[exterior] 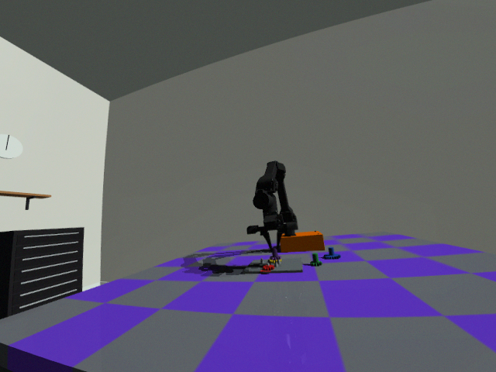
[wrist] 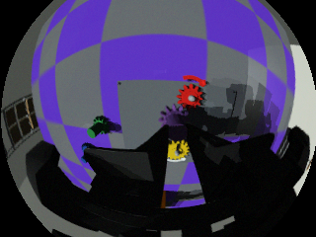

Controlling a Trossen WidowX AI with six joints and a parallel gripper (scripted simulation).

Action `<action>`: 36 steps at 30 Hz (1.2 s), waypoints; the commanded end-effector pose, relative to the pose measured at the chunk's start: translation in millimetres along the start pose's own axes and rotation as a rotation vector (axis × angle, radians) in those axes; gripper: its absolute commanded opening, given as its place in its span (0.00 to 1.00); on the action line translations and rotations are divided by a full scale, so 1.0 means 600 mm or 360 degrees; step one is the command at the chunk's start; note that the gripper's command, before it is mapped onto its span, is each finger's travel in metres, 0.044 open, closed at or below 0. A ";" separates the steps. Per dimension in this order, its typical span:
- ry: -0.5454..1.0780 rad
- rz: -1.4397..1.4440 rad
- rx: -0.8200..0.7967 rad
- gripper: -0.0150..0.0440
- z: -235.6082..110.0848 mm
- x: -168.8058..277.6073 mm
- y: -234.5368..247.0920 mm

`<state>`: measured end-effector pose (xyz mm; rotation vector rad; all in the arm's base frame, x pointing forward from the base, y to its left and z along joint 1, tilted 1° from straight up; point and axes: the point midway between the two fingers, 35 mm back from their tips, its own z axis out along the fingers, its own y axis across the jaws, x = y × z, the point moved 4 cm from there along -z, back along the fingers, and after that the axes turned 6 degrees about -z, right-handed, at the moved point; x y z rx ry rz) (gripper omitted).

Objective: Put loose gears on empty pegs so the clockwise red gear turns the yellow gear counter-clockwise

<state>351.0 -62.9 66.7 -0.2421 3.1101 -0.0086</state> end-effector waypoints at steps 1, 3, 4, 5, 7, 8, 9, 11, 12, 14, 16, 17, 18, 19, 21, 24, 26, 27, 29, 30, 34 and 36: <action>0.0005 0.0081 0.0005 0.25 0.009 0.001 0.000; 0.0004 0.0161 0.0005 0.25 0.014 0.000 0.000; 0.0004 0.0204 0.0005 0.25 0.017 0.000 0.000; 0.0004 0.0249 0.0005 0.25 0.019 0.001 0.000; 0.0004 0.0337 0.0005 0.25 0.025 0.001 0.001; 0.0004 0.0380 0.0005 0.25 0.027 0.001 0.001; 0.0004 0.0421 0.0005 0.25 0.030 0.001 0.001; 0.0004 0.0500 0.0005 0.25 0.035 0.002 0.001; 0.0004 0.0544 0.0005 0.25 0.034 0.002 0.000; 0.0004 0.0637 0.0005 0.25 0.033 0.002 0.000; 0.0004 0.0683 0.0006 0.25 0.033 0.002 -0.001; 0.0004 0.0679 0.0006 0.25 0.033 0.002 -0.001; 0.0004 0.0669 0.0006 0.25 0.034 0.002 -0.001; 0.0004 0.0655 0.0006 0.25 0.034 0.001 -0.001; 0.0004 0.0613 0.0006 0.25 0.035 0.001 -0.001; 0.0004 0.0523 0.0005 0.25 0.036 0.001 0.000; 0.0004 0.0447 0.0005 0.25 0.036 0.001 0.000; 0.0004 0.0401 0.0005 0.25 0.037 0.001 0.000; 0.0004 0.0312 0.0005 0.25 0.037 0.001 0.001; 0.0004 0.0271 0.0005 0.25 0.038 0.001 0.001; 0.0005 0.0103 0.0005 0.25 0.039 0.002 0.001; 0.0005 0.0021 0.0005 0.25 0.040 0.002 0.000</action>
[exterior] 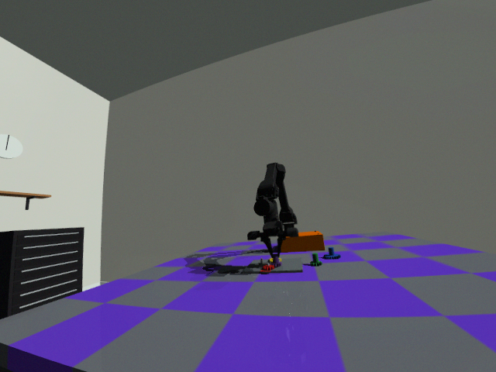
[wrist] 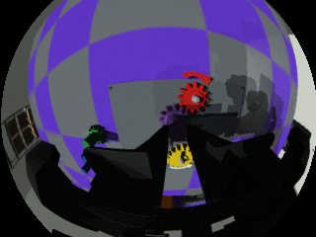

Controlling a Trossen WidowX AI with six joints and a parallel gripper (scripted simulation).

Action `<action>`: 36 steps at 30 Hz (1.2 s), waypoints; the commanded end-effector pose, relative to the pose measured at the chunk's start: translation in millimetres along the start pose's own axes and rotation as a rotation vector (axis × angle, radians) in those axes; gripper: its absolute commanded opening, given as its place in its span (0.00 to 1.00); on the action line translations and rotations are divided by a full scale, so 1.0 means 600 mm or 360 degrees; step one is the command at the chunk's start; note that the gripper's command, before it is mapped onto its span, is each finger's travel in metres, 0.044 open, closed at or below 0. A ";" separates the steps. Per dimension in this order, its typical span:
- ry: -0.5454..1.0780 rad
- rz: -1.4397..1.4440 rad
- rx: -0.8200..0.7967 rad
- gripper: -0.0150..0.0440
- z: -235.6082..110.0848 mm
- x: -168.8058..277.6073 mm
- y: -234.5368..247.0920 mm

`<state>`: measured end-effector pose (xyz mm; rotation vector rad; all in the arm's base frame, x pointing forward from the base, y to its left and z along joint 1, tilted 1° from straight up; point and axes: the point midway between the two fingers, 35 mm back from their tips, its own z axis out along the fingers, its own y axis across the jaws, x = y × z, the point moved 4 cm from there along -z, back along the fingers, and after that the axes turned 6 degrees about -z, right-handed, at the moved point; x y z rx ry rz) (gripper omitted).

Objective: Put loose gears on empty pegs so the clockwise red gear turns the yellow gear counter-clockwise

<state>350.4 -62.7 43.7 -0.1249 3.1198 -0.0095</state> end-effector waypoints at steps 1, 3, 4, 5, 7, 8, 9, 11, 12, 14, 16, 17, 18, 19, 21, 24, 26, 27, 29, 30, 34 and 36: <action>0.0000 -0.0140 0.0003 0.25 0.002 0.000 -0.001; 0.0000 -0.0217 0.0003 0.25 0.003 0.000 -0.002; 0.0000 -0.0234 0.0003 0.25 0.004 0.000 -0.002; 0.0000 -0.0232 0.0003 0.25 0.004 0.000 -0.002; 0.0000 -0.0211 0.0003 0.25 0.005 -0.001 -0.002; 0.0000 -0.0195 0.0003 0.25 0.005 -0.001 -0.002; 0.0000 -0.0189 0.0003 0.30 0.005 -0.001 -0.002; 0.0000 -0.0160 0.0003 0.39 0.005 -0.001 -0.002; 0.0000 -0.0139 0.0003 0.43 0.004 -0.001 -0.002; 0.0000 -0.0080 0.0003 0.49 0.003 -0.001 -0.001; 0.0000 -0.0004 0.0003 0.49 0.001 -0.001 -0.001; 0.0000 0.0003 0.0003 0.49 -0.002 -0.001 -0.001; 0.0000 0.0015 0.0003 0.49 -0.008 -0.001 -0.001; -0.0001 0.0034 0.0003 0.49 -0.016 -0.002 -0.001; -0.0001 0.0087 0.0003 0.49 -0.039 -0.002 -0.001; -0.0001 0.0164 0.0003 0.49 -0.074 -0.001 -0.001; -0.0001 0.0170 0.0003 0.49 -0.077 -0.001 -0.001; -0.0001 0.0170 0.0003 0.49 -0.077 -0.001 -0.001; 0.0001 0.0150 -0.0001 0.58 -0.065 -0.004 0.018; 0.0001 0.0157 -0.0003 0.62 -0.065 -0.005 0.042; 0.0001 0.0191 -0.0014 0.80 -0.064 -0.001 0.156; 0.0002 0.0208 -0.0019 0.89 -0.064 0.011 0.211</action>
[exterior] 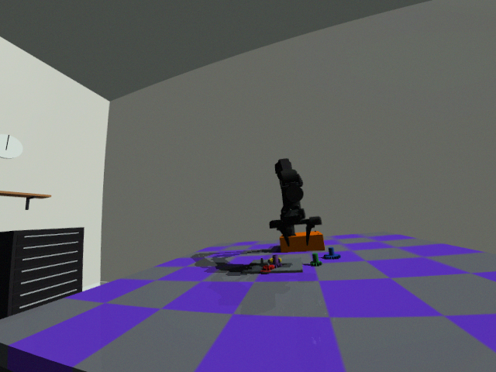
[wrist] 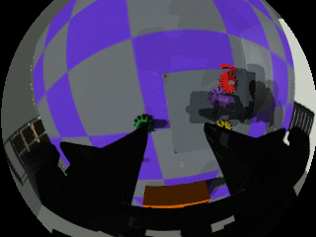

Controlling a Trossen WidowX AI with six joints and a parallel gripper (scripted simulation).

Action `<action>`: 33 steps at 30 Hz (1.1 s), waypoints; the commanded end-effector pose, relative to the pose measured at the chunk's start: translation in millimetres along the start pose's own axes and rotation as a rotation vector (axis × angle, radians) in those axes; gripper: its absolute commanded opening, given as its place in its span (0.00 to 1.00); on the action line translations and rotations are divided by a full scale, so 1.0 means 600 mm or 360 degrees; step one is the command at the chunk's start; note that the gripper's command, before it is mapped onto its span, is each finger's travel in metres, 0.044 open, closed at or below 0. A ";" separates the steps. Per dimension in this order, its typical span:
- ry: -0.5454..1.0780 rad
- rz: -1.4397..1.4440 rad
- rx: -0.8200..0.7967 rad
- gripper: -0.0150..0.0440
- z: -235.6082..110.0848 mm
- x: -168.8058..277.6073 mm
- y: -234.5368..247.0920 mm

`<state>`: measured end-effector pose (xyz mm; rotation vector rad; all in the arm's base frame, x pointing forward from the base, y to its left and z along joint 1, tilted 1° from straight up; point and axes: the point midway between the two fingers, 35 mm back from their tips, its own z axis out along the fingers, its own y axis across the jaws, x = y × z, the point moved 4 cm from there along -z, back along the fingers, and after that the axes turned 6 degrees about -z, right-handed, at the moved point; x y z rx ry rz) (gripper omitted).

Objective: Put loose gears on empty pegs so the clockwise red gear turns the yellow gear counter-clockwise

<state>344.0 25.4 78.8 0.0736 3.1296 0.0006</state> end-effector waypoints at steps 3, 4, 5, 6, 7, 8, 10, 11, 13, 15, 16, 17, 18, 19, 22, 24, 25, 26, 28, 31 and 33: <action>-0.0009 0.0018 -0.0015 1.00 -0.003 0.037 0.099; -0.0009 0.0018 -0.0015 1.00 -0.003 0.037 0.099; -0.0009 0.0018 -0.0015 1.00 -0.003 0.037 0.099; -0.0009 0.0018 -0.0015 1.00 -0.003 0.037 0.099; -0.0009 0.0018 -0.0015 1.00 -0.003 0.037 0.099; -0.0009 0.0018 -0.0015 1.00 0.000 0.038 0.099; -0.0009 0.0018 -0.0015 1.00 0.010 0.039 0.098; -0.0009 0.0018 -0.0015 1.00 0.013 0.039 0.098; -0.0009 0.0018 -0.0015 1.00 0.032 0.039 0.098; -0.0009 0.0018 -0.0015 1.00 0.035 0.039 0.098; -0.0009 0.0018 -0.0015 1.00 0.036 0.039 0.098; -0.0009 0.0018 -0.0015 1.00 0.037 0.039 0.098; -0.0009 0.0018 -0.0015 1.00 0.039 0.039 0.098; -0.0009 0.0018 -0.0015 1.00 0.042 0.039 0.098; -0.0009 0.0018 -0.0014 1.00 0.050 0.039 0.098; -0.0009 0.0018 -0.0014 1.00 0.055 0.039 0.098; -0.0009 0.0018 -0.0014 1.00 0.058 0.039 0.098; -0.0009 0.0018 -0.0014 1.00 0.061 0.039 0.098; -0.0009 0.0018 -0.0014 1.00 0.066 0.039 0.098; -0.0009 0.0018 -0.0014 1.00 0.074 0.039 0.098; -0.0009 0.0018 -0.0014 1.00 0.079 0.040 0.098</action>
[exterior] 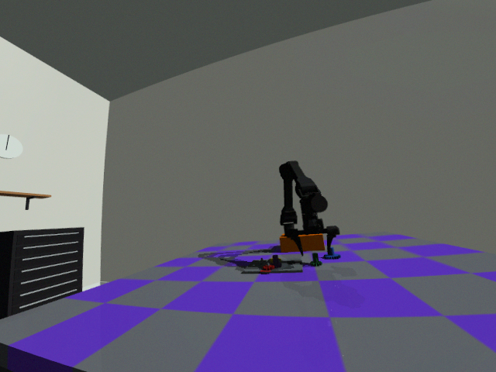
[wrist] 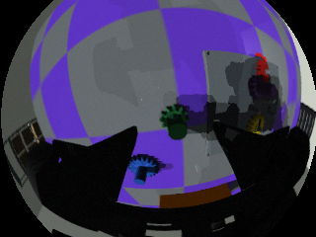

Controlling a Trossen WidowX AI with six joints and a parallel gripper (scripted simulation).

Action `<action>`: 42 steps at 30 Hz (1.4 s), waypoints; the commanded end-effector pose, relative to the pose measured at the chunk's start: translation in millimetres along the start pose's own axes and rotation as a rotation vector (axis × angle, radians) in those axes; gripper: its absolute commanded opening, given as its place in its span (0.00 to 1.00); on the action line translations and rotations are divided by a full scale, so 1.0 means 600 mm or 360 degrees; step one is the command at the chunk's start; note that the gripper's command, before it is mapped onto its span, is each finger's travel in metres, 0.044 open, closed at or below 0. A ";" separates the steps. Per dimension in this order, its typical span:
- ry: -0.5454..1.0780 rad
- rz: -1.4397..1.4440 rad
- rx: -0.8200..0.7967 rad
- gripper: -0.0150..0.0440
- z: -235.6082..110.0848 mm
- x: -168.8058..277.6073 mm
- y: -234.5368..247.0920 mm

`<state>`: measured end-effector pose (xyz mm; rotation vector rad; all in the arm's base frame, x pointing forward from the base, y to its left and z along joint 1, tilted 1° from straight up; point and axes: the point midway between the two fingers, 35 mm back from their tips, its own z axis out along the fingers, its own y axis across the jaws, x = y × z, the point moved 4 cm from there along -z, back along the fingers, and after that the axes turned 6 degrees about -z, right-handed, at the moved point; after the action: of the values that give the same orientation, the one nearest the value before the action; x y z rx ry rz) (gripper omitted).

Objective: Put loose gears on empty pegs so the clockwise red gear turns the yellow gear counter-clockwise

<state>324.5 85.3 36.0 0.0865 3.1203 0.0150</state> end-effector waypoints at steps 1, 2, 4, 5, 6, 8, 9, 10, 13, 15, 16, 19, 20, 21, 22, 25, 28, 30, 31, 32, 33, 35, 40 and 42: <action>0.0005 0.0005 0.0001 1.00 0.009 0.002 0.000; 0.0005 0.0005 0.0001 1.00 0.010 0.002 0.000; 0.0005 0.0005 0.0001 1.00 0.010 0.002 0.000; 0.0005 0.0005 0.0001 0.96 0.010 0.002 0.000; 0.0005 0.0005 0.0001 0.91 0.010 0.002 0.000; 0.0005 0.0005 0.0001 0.82 0.010 0.002 0.000; 0.0005 0.0005 0.0001 0.78 0.010 0.002 0.000; 0.0005 0.0005 0.0001 0.73 0.010 0.002 0.000; 0.0005 0.0005 0.0001 0.60 0.010 0.002 0.000; 0.0005 0.0005 0.0001 0.51 0.010 0.002 0.000; 0.0005 0.0005 0.0001 0.47 0.010 0.002 0.000; 0.0005 0.0005 0.0001 0.37 0.010 0.002 0.000; 0.0005 0.0005 0.0001 0.35 0.010 0.002 0.000; 0.0005 0.0005 0.0001 0.34 0.010 0.002 0.000; 0.0005 0.0005 0.0001 0.33 0.010 0.002 0.000; 0.0005 0.0005 0.0001 0.26 0.010 0.002 0.000; 0.0005 0.0005 0.0001 0.25 0.003 0.000 0.000; 0.0005 0.0005 0.0000 0.25 -0.005 -0.002 0.001; 0.0005 0.0005 0.0000 0.25 -0.010 -0.003 0.001; 0.0005 0.0005 0.0000 0.25 -0.014 -0.004 0.002; 0.0004 0.0005 0.0000 0.25 -0.018 -0.005 0.002; 0.0004 0.0005 0.0000 0.25 -0.027 -0.007 0.003; 0.0004 0.0005 0.0000 0.25 -0.050 -0.011 0.004; 0.0004 0.0005 0.0000 0.25 -0.059 -0.012 0.004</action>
<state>328.7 86.4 61.4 0.0872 3.1341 0.0085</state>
